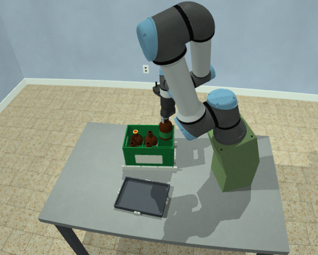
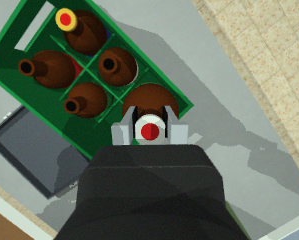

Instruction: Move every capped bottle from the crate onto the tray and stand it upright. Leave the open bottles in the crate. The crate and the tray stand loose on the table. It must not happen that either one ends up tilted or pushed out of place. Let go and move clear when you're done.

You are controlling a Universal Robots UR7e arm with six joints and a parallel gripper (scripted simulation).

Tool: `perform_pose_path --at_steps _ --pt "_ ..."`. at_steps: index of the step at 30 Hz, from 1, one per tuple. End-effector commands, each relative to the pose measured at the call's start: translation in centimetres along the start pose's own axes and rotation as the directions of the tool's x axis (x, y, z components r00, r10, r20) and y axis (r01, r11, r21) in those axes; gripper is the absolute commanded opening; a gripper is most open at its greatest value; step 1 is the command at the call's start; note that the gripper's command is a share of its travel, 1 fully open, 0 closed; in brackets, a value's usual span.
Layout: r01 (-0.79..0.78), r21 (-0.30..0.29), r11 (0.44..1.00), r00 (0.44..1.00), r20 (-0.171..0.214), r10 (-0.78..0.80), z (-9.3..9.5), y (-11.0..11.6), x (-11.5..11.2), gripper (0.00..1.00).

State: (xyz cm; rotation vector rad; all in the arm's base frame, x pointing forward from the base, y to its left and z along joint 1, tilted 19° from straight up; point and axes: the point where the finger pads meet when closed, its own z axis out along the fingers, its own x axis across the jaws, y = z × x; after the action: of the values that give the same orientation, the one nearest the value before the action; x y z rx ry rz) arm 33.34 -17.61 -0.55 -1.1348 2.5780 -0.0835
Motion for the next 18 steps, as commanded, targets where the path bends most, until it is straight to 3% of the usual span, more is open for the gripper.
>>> perform_pose_path --at_steps 1,14,18 --pt "0.000 -0.003 1.000 1.000 0.002 0.000 -0.4 0.0 0.0 0.00" --pt "-0.001 -0.025 1.000 1.000 0.011 0.002 -4.7 0.2 0.1 0.00" --pt "0.000 -0.006 1.000 1.000 0.000 0.000 -3.8 -0.1 0.1 0.00"
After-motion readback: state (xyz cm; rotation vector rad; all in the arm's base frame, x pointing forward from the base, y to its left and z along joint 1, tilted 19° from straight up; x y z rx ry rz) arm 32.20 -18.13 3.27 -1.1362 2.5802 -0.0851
